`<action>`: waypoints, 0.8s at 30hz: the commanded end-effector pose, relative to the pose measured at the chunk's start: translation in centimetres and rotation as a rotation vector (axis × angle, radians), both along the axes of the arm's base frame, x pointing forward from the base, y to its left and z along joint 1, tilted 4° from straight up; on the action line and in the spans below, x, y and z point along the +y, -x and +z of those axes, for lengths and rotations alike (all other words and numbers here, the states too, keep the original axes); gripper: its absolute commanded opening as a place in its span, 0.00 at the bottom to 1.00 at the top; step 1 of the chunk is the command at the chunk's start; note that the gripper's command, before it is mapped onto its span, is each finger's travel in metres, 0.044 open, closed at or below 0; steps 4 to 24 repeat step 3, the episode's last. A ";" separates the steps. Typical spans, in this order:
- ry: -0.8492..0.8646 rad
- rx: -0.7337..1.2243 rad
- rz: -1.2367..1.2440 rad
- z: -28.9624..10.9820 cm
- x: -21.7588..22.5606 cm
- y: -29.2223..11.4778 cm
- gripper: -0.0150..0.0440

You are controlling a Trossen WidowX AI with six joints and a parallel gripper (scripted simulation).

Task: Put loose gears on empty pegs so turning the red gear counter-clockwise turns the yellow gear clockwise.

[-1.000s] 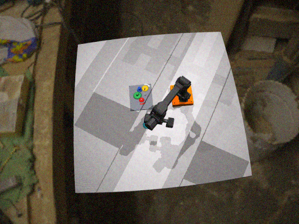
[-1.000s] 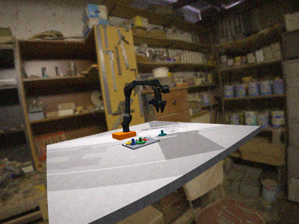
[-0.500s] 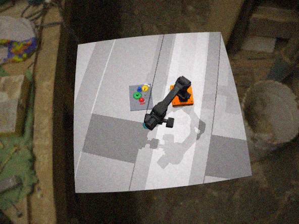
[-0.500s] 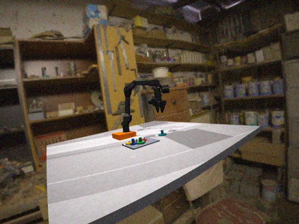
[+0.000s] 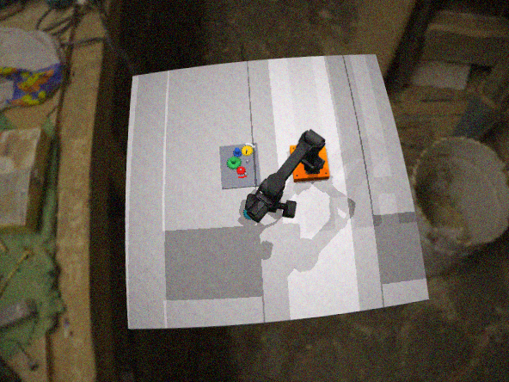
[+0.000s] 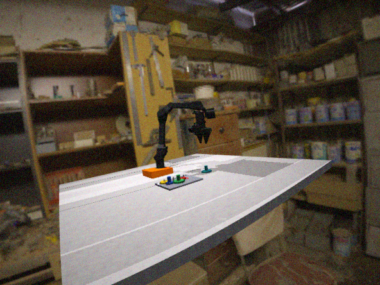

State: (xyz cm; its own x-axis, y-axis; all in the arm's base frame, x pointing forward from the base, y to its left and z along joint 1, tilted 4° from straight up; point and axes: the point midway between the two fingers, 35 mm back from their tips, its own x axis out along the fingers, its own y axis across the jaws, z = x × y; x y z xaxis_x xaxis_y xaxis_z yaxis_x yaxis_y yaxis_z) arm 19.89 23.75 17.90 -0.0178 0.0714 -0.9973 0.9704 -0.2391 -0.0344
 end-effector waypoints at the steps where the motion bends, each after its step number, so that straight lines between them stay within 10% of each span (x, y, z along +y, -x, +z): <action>1: -0.002 0.004 -0.004 0.0 0.0 0.1 1.00; 24: -0.002 0.004 -0.004 0.0 0.0 0.1 1.00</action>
